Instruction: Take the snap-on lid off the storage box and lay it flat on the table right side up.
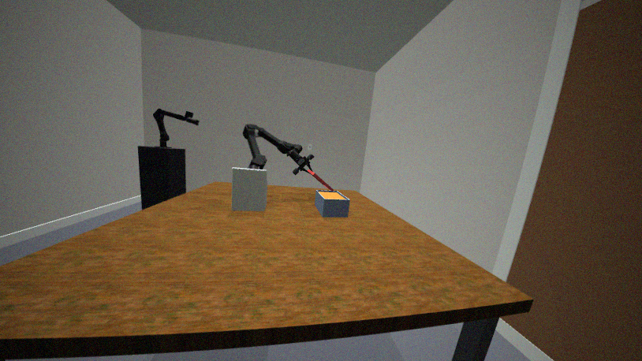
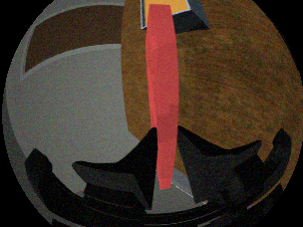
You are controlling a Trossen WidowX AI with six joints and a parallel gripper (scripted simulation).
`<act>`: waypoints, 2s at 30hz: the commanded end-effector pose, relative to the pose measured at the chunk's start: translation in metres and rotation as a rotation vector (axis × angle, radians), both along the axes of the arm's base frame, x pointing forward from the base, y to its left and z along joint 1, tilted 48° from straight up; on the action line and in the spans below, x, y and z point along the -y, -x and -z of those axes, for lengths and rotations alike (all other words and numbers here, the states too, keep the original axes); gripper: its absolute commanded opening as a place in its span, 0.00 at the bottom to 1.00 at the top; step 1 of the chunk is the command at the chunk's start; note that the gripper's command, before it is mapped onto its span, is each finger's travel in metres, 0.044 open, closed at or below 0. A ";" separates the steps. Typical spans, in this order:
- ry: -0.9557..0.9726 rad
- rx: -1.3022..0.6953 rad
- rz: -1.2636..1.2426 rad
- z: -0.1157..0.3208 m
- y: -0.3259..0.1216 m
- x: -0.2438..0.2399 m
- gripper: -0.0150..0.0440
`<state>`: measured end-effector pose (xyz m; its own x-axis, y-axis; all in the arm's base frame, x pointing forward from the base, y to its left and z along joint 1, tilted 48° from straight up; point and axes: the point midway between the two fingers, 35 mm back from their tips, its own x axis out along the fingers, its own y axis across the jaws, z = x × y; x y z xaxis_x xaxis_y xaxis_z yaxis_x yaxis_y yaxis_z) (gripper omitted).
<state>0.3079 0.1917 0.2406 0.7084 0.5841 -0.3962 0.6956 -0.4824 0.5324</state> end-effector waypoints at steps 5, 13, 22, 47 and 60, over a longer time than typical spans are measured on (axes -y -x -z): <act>-0.002 0.003 0.013 0.004 -0.001 -0.003 0.25; -0.003 0.002 0.013 0.008 -0.001 -0.007 0.25; -0.003 0.002 0.013 0.012 0.000 -0.013 0.25; -0.004 0.002 0.013 0.026 0.001 -0.028 0.25; -0.005 0.002 0.013 0.032 0.002 -0.035 0.25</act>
